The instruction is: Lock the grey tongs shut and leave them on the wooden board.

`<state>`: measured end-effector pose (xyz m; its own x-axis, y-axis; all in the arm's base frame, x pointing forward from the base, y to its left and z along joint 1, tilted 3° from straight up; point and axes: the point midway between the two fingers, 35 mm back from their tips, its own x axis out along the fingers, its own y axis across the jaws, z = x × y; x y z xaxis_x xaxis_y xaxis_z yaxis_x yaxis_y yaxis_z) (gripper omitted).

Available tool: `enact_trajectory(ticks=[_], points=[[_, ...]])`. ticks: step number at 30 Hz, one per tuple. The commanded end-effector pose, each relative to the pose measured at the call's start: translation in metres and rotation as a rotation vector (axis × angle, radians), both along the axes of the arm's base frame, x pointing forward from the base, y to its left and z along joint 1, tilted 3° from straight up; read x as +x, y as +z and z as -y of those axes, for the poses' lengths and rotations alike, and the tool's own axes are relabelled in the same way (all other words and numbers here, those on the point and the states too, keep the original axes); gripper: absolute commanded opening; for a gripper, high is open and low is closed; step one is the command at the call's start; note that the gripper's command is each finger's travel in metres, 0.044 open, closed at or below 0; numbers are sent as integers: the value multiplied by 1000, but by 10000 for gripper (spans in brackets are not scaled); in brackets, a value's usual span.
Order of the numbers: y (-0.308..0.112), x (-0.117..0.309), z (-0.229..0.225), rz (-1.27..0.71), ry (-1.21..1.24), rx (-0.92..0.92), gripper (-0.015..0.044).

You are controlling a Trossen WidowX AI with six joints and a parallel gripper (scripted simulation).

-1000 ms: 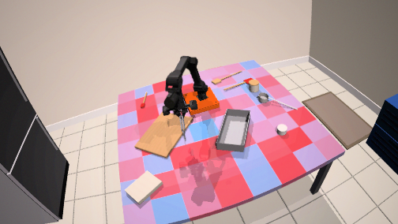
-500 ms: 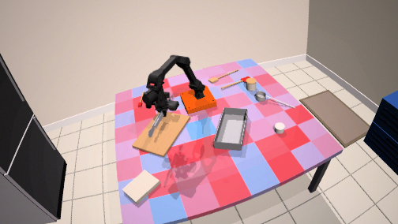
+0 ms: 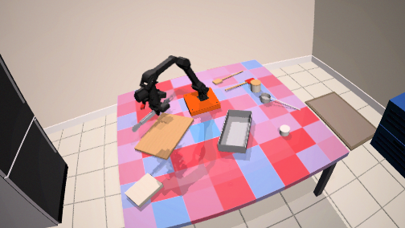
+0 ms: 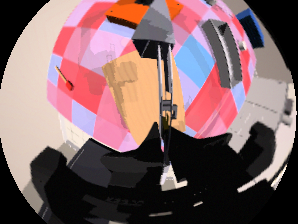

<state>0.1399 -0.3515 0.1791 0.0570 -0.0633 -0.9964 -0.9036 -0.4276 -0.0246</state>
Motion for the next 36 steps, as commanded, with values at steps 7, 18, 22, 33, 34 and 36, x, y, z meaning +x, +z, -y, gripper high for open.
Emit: enact_trajectory(ticks=[7,18,22,33,34,36], points=[[-1,1,3,23,-17,-30,-150],[-7,4,12,94,-28,-174,-150],[-9,5,15,120,-30,-226,-150],[-11,6,19,191,-38,-371,-150],[-12,6,19,197,-39,-384,-150],[-12,6,20,210,-38,-410,-150]])
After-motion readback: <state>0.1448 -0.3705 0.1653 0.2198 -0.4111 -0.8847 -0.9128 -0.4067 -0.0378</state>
